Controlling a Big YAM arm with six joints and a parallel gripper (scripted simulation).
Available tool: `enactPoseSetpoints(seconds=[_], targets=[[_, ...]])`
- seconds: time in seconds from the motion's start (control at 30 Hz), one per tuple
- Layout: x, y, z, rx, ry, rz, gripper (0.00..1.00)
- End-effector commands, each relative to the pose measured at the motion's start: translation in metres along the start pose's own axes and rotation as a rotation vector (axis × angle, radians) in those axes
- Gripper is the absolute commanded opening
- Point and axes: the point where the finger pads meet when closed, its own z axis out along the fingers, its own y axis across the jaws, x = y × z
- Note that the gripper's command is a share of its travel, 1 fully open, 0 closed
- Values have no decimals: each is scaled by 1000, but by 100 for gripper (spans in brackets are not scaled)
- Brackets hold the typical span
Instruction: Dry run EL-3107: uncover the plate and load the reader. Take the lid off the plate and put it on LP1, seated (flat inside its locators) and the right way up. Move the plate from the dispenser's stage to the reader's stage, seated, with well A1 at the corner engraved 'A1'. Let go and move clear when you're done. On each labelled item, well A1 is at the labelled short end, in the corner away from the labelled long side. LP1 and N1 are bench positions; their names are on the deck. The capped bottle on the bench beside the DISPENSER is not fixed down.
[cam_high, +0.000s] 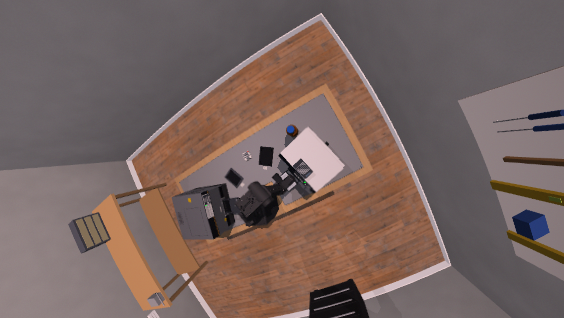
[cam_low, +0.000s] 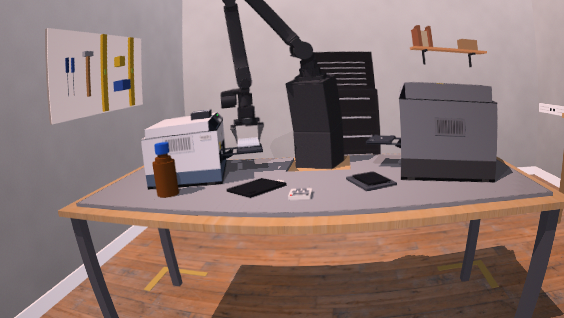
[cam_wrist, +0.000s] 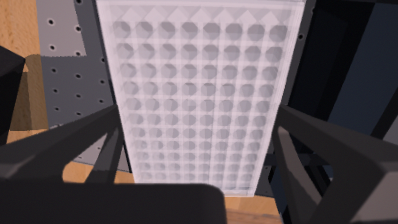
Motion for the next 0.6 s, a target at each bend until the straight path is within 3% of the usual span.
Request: enactPoseSetpoints(seconds=[0.0,0.57], targets=[[-3,3,2,-2,-2,-8,86],[-4,4,-8,-5,-4,-5,86]])
